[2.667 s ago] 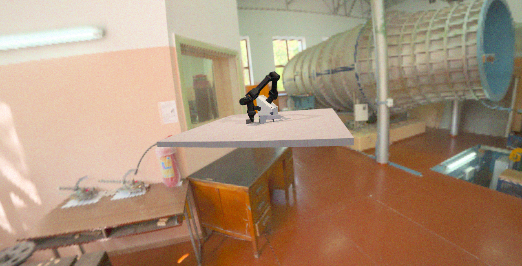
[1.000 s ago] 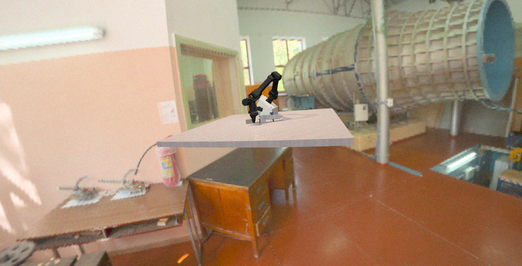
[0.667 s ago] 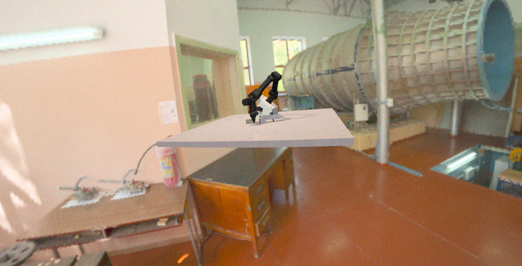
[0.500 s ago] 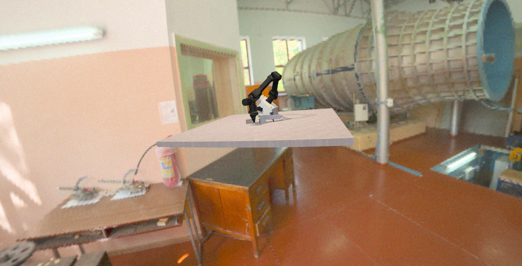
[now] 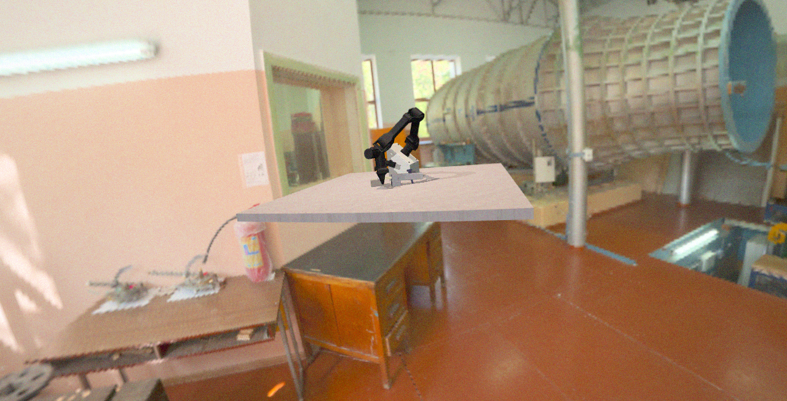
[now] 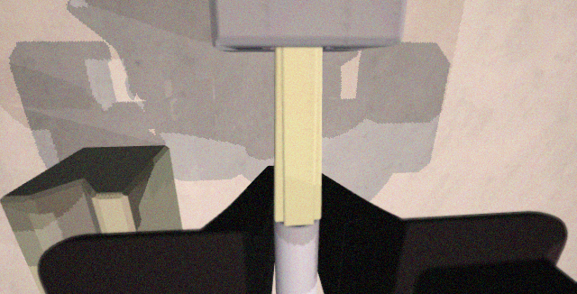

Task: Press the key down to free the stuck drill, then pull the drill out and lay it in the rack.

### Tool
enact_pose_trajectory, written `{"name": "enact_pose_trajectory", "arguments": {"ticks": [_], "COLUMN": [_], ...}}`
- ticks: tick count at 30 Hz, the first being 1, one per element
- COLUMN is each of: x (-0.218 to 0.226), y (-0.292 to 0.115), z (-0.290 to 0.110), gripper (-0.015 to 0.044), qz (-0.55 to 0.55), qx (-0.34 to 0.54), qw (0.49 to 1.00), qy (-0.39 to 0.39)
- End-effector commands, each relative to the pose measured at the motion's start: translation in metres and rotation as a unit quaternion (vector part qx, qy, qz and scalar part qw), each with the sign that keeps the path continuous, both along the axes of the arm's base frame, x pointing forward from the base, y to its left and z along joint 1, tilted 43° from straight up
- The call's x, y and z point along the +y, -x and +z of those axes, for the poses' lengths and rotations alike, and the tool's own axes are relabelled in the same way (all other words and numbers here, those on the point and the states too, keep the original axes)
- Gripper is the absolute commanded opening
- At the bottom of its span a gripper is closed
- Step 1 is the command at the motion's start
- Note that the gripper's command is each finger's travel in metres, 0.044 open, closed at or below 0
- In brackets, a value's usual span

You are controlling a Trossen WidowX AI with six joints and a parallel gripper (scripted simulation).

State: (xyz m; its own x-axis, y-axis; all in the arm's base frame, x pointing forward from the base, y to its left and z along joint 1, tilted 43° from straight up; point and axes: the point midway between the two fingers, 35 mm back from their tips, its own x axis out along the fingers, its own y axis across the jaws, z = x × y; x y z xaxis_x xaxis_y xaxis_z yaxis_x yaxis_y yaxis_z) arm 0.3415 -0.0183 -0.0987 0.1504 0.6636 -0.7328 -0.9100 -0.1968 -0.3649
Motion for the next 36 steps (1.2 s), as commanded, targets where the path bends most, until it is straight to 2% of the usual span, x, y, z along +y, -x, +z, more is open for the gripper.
{"name": "enact_pose_trajectory", "arguments": {"ticks": [1,36], "x": [-0.004,-0.043], "y": [-0.002,-0.021], "z": [-0.002,-0.026], "gripper": [0.0000,0.0000], "qz": [0.000,0.000], "qx": [-0.001,-0.003], "qw": [1.000,1.000], "qy": [0.001,0.002]}}
